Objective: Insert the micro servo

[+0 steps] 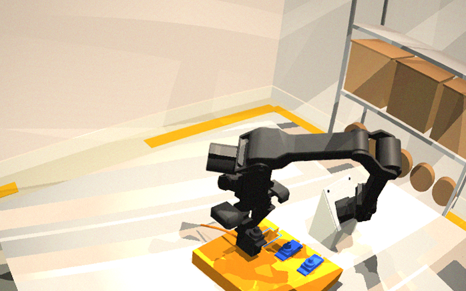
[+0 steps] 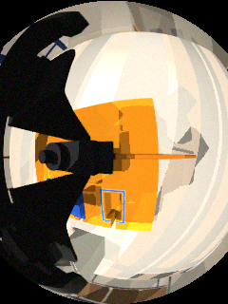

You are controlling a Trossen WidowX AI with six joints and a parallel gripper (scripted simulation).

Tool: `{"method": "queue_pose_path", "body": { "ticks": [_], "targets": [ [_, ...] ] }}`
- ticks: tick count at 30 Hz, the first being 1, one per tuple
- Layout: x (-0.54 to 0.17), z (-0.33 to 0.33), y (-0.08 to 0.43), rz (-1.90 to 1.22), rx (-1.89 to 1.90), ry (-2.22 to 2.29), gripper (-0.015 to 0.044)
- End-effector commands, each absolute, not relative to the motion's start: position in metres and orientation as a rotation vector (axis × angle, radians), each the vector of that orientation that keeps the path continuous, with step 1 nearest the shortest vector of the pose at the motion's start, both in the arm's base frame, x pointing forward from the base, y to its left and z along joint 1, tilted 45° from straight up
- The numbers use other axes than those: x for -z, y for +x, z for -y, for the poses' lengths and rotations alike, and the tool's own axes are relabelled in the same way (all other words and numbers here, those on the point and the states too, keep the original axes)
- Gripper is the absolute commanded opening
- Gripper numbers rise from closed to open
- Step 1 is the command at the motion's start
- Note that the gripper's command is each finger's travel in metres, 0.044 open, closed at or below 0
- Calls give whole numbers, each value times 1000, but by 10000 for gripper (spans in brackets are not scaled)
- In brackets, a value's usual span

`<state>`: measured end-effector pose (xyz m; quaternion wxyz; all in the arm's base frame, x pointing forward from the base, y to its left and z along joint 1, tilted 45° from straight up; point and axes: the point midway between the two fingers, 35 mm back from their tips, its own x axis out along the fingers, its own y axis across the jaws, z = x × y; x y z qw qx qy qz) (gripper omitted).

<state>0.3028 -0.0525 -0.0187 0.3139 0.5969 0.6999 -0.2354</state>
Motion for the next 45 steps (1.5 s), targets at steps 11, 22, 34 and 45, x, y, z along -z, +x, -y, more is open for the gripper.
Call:
{"method": "queue_pose_path", "body": {
  "ticks": [11, 22, 34, 45],
  "targets": [
    [18, 54, 304, -1767, 1156, 1881, 0],
    [18, 54, 304, -1633, 1585, 2082, 0],
    [18, 54, 304, -1393, 2073, 2255, 0],
    [18, 54, 304, -1216, 2342, 2323, 0]
  ]
}}
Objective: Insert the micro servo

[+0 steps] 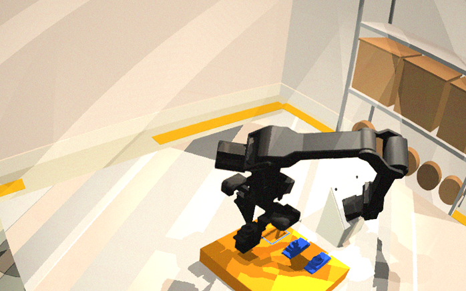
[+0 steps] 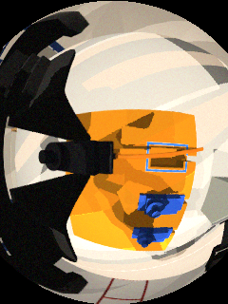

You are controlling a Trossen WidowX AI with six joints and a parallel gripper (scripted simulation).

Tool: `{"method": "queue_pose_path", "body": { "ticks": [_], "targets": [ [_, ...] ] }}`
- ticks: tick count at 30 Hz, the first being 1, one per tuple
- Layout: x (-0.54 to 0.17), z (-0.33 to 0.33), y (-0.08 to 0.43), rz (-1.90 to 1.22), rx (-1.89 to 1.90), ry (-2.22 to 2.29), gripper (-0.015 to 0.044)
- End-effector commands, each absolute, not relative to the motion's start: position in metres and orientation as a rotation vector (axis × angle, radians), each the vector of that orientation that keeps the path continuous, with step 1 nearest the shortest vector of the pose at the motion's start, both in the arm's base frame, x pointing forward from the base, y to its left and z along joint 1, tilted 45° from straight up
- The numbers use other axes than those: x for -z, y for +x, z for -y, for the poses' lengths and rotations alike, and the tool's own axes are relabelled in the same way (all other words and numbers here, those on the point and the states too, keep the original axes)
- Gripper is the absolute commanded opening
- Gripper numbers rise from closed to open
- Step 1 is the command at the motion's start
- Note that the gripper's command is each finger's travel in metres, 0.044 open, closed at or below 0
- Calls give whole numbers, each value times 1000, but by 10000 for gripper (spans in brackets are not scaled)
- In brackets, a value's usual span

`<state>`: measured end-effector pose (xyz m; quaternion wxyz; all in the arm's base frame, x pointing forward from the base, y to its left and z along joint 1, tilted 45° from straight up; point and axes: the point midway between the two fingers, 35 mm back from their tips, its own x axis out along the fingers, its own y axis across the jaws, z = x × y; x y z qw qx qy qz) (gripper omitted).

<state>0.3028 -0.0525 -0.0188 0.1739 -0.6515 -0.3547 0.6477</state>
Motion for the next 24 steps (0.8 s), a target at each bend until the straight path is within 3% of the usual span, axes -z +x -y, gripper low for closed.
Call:
{"method": "queue_pose_path", "body": {
  "ticks": [1, 24],
  "targets": [
    [18, 54, 304, 958, -1844, -1829, 0],
    [26, 74, 213, 953, -1850, -1824, 0]
  ]
}}
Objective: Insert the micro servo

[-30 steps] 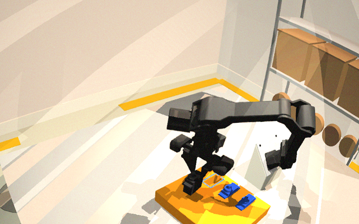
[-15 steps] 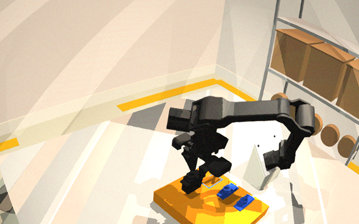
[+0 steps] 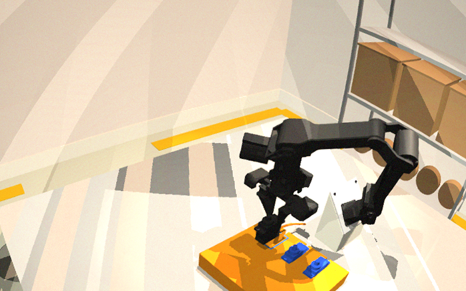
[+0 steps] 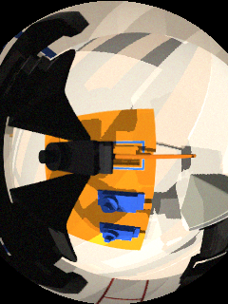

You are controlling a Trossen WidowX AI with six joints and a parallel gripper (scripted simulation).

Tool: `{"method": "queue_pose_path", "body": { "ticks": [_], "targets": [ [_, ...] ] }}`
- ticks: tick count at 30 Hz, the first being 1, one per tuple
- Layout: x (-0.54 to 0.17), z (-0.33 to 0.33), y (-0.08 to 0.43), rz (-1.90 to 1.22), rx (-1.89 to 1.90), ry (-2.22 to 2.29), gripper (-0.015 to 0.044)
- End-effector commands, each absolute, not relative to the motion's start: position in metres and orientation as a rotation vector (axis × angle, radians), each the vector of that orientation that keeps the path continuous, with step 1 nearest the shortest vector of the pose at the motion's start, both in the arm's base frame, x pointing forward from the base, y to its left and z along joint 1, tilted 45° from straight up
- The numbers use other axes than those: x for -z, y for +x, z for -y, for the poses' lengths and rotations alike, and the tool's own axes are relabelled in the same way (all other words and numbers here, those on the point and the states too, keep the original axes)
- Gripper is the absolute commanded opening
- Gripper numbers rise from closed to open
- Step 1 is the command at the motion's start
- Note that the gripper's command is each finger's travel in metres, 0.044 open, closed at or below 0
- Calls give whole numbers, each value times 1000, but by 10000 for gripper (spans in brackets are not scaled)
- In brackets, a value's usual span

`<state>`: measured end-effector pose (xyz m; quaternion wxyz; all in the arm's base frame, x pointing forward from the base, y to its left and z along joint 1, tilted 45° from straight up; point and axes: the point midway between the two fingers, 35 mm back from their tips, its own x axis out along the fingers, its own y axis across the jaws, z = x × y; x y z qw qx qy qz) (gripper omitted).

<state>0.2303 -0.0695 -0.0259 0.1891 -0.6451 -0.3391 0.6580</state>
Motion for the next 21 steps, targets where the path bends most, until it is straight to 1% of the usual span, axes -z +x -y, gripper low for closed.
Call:
{"method": "queue_pose_path", "body": {
  "ticks": [1, 5, 21],
  "targets": [
    [26, 75, 208, 953, -1851, -1824, 0],
    [27, 77, 196, 953, -1851, -1823, 0],
    [41, 64, 195, 954, -1850, -1823, 0]
  ]
}}
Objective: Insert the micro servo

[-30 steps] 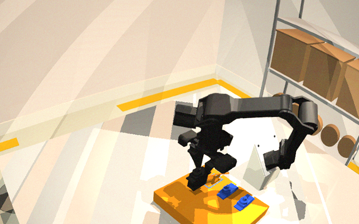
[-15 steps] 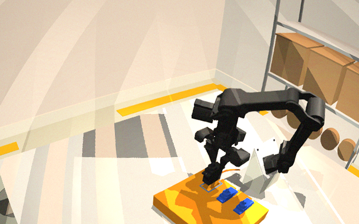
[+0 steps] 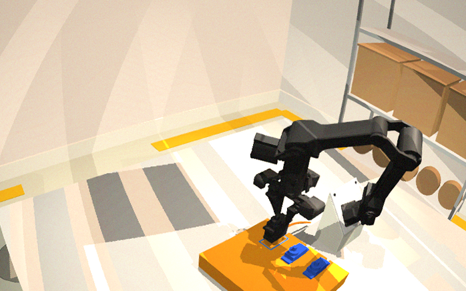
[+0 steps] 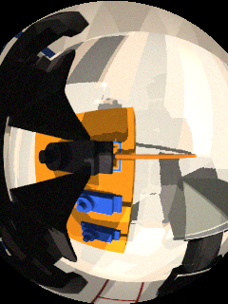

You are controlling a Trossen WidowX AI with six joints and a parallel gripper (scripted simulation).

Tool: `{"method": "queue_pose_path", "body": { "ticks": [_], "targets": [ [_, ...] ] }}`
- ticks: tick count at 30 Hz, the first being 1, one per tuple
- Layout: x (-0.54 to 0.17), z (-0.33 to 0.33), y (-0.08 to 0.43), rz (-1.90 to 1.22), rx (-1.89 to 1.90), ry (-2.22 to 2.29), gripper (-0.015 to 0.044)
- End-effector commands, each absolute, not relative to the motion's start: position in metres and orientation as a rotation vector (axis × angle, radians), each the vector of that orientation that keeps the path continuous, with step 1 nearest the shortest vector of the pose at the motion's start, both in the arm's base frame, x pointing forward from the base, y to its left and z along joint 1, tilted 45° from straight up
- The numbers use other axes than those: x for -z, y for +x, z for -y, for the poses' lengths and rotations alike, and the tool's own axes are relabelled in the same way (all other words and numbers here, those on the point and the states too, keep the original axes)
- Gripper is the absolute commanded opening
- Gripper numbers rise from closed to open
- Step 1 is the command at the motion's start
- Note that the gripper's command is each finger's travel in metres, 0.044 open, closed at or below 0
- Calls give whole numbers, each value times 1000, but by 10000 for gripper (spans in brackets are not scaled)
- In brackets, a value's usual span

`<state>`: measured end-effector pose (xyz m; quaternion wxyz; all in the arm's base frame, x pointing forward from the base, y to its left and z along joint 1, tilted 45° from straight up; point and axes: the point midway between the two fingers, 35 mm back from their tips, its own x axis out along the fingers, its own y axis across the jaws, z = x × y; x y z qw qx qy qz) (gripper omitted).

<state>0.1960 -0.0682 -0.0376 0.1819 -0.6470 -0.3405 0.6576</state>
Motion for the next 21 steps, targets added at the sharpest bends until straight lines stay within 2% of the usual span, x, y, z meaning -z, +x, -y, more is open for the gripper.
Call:
{"method": "queue_pose_path", "body": {
  "ticks": [1, 21],
  "targets": [
    [42, 64, 195, 954, -1850, -1823, 0],
    [47, 59, 194, 954, -1850, -1823, 0]
  ]
}}
